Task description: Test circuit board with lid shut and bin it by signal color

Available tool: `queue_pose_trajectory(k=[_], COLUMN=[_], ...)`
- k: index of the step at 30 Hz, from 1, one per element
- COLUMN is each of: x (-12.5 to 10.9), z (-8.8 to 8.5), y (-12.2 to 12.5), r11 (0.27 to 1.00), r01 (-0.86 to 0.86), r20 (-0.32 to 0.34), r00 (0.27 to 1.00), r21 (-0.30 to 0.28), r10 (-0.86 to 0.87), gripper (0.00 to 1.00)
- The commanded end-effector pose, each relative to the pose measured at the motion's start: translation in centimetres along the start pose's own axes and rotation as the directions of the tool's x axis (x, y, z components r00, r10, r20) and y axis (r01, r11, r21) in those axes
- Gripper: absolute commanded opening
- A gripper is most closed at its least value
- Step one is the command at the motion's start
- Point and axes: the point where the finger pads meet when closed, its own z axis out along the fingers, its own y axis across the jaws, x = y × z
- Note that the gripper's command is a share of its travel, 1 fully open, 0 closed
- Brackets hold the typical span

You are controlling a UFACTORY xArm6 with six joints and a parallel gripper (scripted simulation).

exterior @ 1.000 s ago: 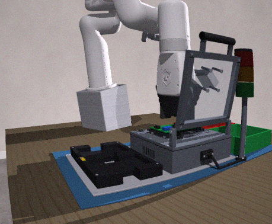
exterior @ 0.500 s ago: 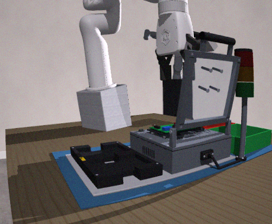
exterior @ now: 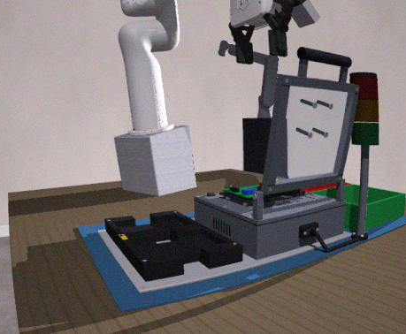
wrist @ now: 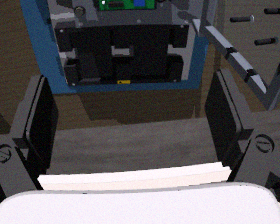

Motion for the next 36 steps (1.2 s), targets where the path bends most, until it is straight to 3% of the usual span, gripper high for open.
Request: queue_pose_trajectory(k=[1, 11, 12, 27, 36], x=[0.0, 0.0, 0.0, 0.0, 0.0], z=[-3.1, -4.1, -4.1, -4.1, -4.2], y=[0.1, 0.1, 0.1, 0.7, 7.1], r11=[1.000, 1.000, 1.000, 1.000, 1.000], r01=[-0.001, -0.001, -0.001, -0.001, -0.001], r20=[0.000, 0.000, 0.000, 0.000, 0.000], r00=[1.000, 1.000, 1.000, 1.000, 1.000], r21=[-0.002, -0.002, -0.002, -0.002, -0.002], r10=[0.001, 0.001, 0.001, 0.001, 0.001], gripper=[1.00, 1.00, 0.51, 0.51, 0.51])
